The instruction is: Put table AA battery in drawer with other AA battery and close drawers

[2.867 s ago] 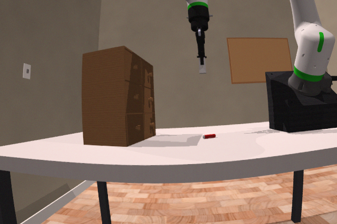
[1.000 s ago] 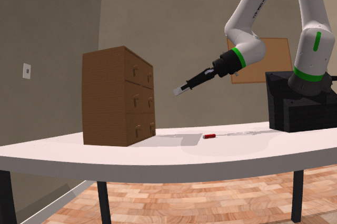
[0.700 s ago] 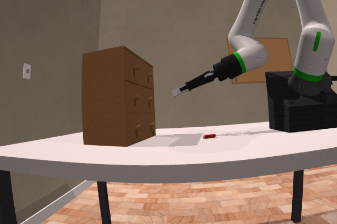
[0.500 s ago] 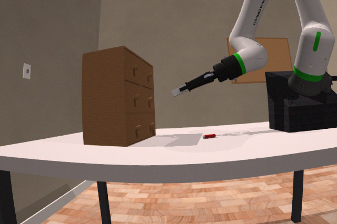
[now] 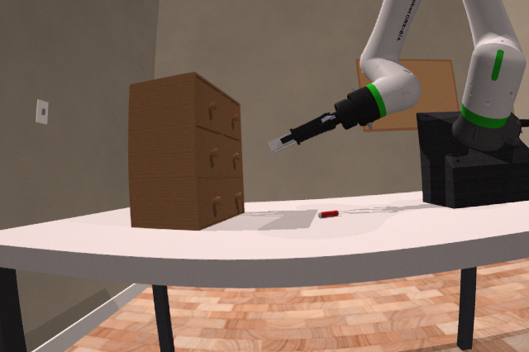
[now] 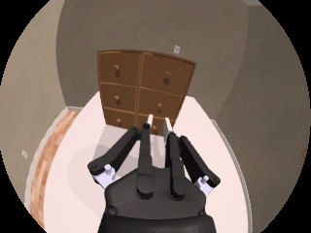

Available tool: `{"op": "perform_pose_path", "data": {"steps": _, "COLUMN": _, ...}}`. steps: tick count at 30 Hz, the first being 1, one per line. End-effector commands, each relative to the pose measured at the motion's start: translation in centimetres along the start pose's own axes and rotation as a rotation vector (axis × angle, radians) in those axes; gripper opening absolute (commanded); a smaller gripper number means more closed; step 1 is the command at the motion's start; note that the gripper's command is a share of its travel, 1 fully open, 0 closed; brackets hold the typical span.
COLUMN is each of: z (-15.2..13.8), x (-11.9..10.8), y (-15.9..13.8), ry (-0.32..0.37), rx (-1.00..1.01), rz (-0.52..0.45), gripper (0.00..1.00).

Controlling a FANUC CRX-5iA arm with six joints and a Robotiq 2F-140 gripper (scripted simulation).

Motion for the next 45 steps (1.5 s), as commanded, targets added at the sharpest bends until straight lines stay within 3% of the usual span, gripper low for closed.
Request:
{"op": "perform_pose_path", "data": {"steps": 1, "z": 0.0, "x": 0.0, "y": 0.0, "ry": 0.0, "rx": 0.0, "rz": 0.0, "gripper": 0.2}}
{"op": "perform_pose_path", "data": {"steps": 19, "z": 0.0, "x": 0.8, "y": 0.1, "ry": 0.0, "rx": 0.0, "rz": 0.0, "gripper": 0.2}}
{"op": "perform_pose_path", "data": {"steps": 34, "z": 0.0, "x": 5.6, "y": 0.3, "ry": 0.0, "rx": 0.0, "rz": 0.0, "gripper": 0.2}}
{"op": "perform_pose_path", "data": {"steps": 45, "z": 0.0, "x": 6.8, "y": 0.4, "ry": 0.0, "rx": 0.0, "rz": 0.0, "gripper": 0.2}}
Point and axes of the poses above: the point where the finger pads meet when closed, its own x axis out along the fingers, its own z axis across the jaws, y = z × x, the point moved 3 cm from there along -x, back along the fingers, and after that the axes turned 3 degrees about -x, right-handed, at the moved point
